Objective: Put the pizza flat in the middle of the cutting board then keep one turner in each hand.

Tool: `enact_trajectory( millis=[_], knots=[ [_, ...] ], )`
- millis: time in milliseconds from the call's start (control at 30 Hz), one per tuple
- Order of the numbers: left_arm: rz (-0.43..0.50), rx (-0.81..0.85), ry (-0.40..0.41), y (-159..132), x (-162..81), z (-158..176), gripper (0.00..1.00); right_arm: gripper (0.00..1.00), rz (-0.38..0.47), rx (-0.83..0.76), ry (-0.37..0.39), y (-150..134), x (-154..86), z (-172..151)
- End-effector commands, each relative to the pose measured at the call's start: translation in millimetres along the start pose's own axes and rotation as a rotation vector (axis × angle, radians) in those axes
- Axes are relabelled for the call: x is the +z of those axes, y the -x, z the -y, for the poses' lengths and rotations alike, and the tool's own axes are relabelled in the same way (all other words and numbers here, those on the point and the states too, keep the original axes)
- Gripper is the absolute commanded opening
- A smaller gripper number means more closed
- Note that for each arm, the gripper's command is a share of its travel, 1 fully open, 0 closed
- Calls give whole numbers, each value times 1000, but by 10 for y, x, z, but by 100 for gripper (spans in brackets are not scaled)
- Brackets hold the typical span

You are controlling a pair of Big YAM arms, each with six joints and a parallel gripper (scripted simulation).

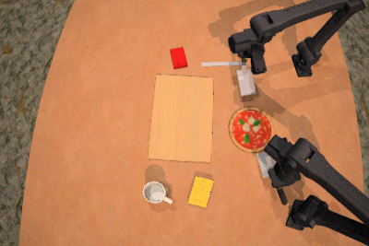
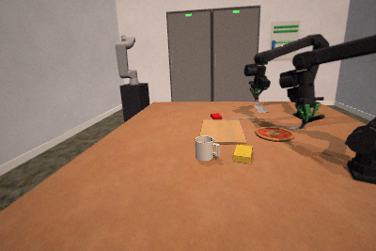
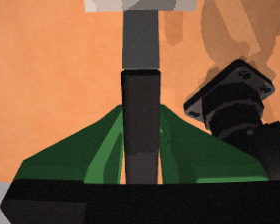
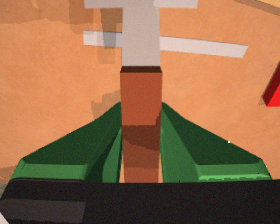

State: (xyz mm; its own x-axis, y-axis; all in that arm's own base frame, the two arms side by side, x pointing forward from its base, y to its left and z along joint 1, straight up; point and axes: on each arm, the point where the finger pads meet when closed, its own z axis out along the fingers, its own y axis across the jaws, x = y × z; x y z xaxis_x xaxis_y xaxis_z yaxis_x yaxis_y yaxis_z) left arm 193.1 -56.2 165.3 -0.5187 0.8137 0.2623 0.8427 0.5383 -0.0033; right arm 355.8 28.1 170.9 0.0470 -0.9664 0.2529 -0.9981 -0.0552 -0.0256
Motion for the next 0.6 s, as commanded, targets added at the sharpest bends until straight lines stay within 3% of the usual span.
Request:
enact_trajectory(
  millis=[0, 100, 200, 567],
  knots=[
    [13, -7, -1, 64, 31, -62, 6, 6, 5, 26, -18, -42, -9, 82],
    [34, -12, 13, 70, -43, -80, 6, 6, 7, 15, -33, -48, -62, 135],
    [10, -6, -4, 71, 130, -53, 6, 6, 9, 36, -34, -42, 15, 45],
    [11, -9, 0, 143, 329, -50, 6, 6, 7, 30, -9, 45, 305, 47]
  ],
)
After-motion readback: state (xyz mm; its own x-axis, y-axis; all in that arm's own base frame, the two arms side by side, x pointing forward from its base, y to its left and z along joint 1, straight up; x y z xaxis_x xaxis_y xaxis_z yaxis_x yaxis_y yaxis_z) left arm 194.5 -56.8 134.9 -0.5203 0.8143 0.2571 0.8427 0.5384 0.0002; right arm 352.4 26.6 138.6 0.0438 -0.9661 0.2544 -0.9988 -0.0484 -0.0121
